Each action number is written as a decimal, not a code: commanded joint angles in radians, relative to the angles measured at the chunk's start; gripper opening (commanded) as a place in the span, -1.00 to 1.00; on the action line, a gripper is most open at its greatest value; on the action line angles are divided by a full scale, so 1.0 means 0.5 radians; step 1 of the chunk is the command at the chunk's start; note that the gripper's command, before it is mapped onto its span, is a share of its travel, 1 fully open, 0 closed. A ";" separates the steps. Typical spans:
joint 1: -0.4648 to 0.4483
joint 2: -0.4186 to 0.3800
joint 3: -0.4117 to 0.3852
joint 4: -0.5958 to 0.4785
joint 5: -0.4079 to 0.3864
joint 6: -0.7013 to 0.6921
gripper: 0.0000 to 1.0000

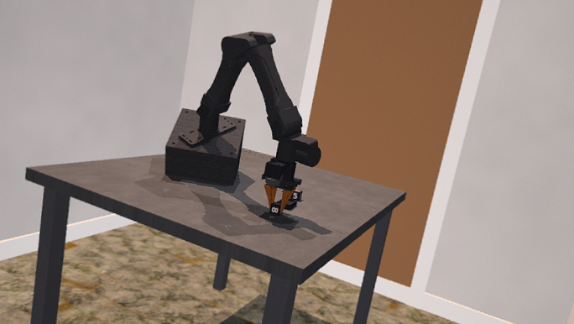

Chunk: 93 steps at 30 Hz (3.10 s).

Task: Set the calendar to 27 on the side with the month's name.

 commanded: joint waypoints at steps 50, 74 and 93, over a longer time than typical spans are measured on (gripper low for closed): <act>0.004 -0.011 0.002 0.004 0.002 -0.006 -0.49; 0.004 -0.011 0.002 0.004 0.002 -0.006 -0.49; 0.004 -0.011 0.002 0.004 0.002 -0.006 -0.18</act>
